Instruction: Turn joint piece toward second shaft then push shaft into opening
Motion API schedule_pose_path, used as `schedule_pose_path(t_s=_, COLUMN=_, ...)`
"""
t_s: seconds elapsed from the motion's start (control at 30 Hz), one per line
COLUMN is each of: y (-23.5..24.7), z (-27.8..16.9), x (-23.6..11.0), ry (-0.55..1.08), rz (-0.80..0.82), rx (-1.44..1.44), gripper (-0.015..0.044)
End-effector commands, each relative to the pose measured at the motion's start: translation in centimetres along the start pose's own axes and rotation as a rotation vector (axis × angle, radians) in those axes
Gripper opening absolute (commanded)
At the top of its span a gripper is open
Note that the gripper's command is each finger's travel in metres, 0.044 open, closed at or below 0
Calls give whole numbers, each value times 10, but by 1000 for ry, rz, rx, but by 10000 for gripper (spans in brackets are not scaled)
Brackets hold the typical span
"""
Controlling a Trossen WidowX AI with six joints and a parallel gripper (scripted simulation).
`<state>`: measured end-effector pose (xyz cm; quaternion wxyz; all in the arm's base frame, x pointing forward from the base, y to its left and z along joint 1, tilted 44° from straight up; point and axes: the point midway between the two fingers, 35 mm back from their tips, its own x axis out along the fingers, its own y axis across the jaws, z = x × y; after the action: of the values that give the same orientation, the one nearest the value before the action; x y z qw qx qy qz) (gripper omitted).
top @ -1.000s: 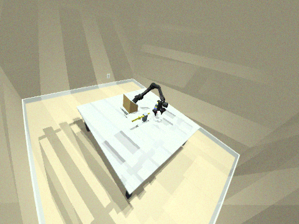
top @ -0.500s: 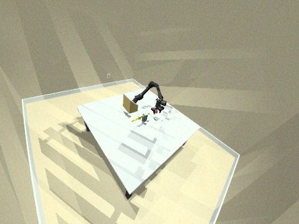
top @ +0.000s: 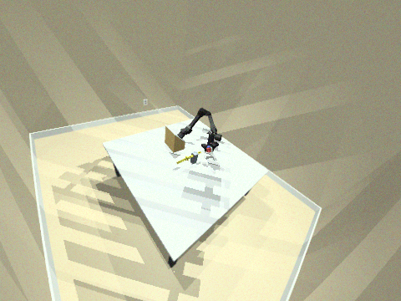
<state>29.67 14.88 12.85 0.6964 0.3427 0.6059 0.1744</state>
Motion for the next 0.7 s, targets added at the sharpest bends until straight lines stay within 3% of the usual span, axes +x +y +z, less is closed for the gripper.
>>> schedule_pose_path(t_s=0.0, y=-2, z=-2, x=7, ry=4, rz=-6, rx=7, gripper=440)
schedule_pose_path(t_s=0.37, y=-2, z=-3, x=23, ry=4, rz=-5, rx=8, gripper=440)
schedule_pose_path(t_s=0.67, y=-2, z=-3, x=23, ry=4, rz=-5, rx=8, gripper=204)
